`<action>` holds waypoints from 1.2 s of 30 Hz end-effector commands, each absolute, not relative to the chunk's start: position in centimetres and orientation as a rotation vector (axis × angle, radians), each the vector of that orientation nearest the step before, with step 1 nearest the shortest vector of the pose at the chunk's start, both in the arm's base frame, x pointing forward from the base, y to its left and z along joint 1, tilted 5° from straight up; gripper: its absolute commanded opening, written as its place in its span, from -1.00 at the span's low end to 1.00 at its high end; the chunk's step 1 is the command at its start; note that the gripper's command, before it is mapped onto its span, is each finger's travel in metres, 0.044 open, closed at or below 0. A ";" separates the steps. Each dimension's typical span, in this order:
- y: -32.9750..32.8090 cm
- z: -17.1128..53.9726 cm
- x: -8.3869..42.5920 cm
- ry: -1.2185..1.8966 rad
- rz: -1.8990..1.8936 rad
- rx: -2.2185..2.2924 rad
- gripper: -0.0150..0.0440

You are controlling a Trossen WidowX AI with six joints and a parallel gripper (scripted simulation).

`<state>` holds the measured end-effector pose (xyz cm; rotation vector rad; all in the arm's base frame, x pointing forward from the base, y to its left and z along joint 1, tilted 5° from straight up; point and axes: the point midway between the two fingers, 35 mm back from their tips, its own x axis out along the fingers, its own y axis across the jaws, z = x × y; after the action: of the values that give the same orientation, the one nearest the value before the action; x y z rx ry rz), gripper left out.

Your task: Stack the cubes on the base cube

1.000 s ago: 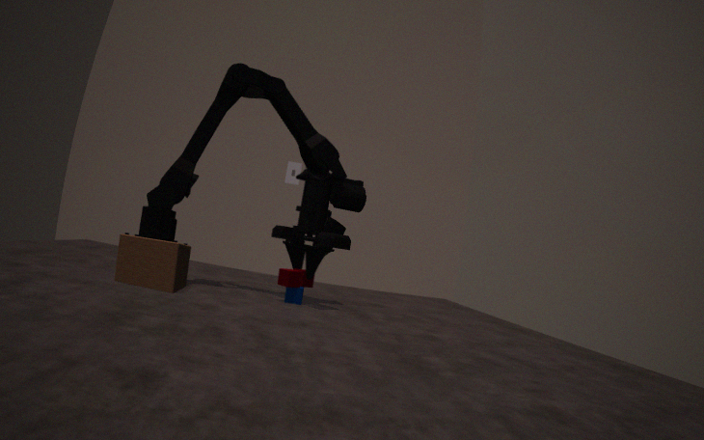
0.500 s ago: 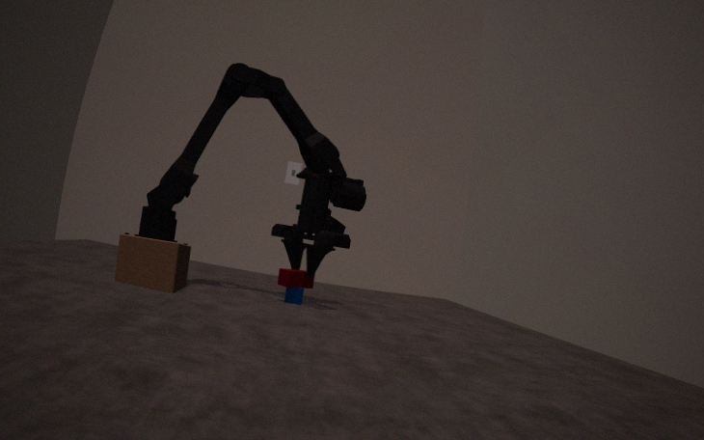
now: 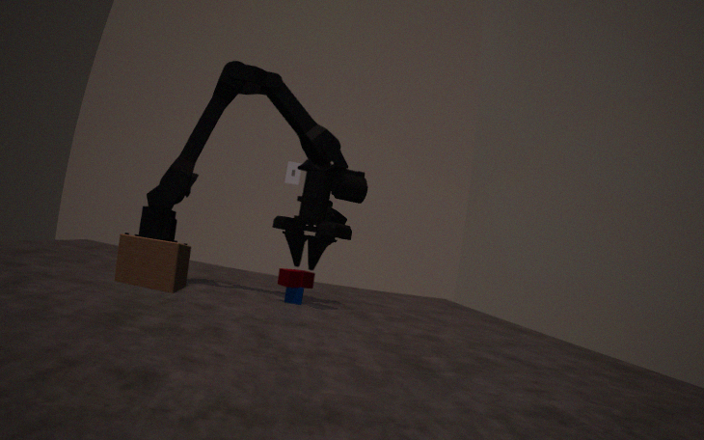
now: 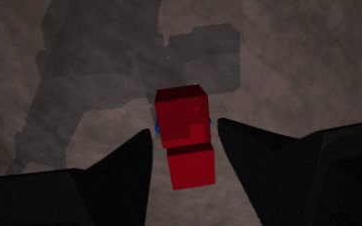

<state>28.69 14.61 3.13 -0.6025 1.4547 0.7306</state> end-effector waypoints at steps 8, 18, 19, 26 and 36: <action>14.6 4.8 28.9 1.446 0.733 -0.605 0.20; 14.5 5.9 28.9 1.446 0.733 -0.605 0.20; 14.5 6.0 28.9 1.446 0.733 -0.605 0.20; 14.4 6.8 28.9 1.446 0.733 -0.605 0.20; 14.4 7.4 28.9 1.446 0.733 -0.605 0.20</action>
<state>28.83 14.34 7.18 -0.6023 1.4500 0.7301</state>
